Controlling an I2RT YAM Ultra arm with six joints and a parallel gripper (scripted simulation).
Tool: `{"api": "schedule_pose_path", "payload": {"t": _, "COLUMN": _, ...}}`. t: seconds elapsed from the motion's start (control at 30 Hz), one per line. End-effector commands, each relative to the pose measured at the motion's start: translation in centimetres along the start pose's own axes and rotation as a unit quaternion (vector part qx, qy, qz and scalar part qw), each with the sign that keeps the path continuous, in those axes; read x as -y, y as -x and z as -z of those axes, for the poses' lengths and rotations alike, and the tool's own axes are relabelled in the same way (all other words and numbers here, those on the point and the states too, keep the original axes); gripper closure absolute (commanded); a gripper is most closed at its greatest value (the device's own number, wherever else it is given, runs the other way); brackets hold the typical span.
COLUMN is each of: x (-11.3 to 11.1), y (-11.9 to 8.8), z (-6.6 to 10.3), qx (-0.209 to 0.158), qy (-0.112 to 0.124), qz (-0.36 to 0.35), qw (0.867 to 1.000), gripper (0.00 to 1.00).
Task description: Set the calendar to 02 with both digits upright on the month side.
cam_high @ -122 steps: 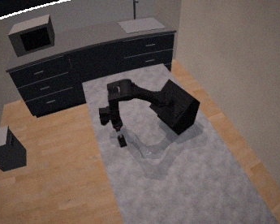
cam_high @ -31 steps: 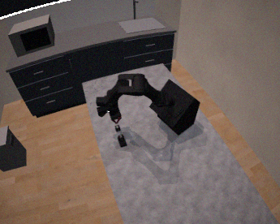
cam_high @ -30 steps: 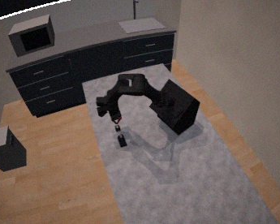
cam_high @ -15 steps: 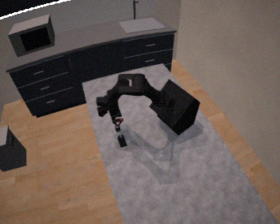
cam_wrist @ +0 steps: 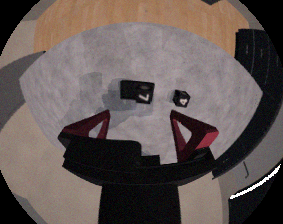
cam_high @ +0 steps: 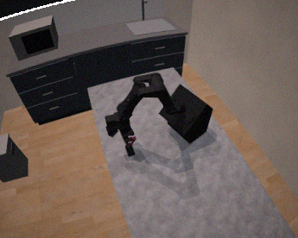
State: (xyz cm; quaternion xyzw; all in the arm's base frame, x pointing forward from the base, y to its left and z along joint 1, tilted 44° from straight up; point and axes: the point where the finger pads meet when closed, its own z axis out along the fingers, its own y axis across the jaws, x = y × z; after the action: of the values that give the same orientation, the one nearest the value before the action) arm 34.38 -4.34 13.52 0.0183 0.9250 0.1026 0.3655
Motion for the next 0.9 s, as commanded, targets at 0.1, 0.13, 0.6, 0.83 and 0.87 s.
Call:
{"api": "schedule_pose_path", "payload": {"t": 0.1, "x": 0.34, "y": 0.06, "z": 0.47, "qx": 0.006, "qy": -0.032, "qz": -0.038, "qw": 0.999, "gripper": 0.53}}
{"api": "schedule_pose_path", "payload": {"t": 0.13, "x": 0.34, "y": 0.06, "z": 0.47, "qx": 0.006, "qy": -0.032, "qz": -0.038, "qw": 0.999, "gripper": 0.53}}
{"api": "schedule_pose_path", "payload": {"t": 0.6, "x": 0.34, "y": 0.06, "z": 0.47, "qx": 0.006, "qy": -0.032, "qz": -0.038, "qw": 0.999, "gripper": 0.53}}
{"api": "schedule_pose_path", "payload": {"t": 0.83, "x": 0.34, "y": 0.06, "z": 0.47, "qx": 0.006, "qy": -0.032, "qz": -0.038, "qw": 0.999, "gripper": 0.53}}
{"api": "schedule_pose_path", "payload": {"t": 0.87, "x": 0.34, "y": 0.06, "z": 0.47, "qx": 0.006, "qy": -0.032, "qz": -0.038, "qw": 0.999, "gripper": 0.53}}
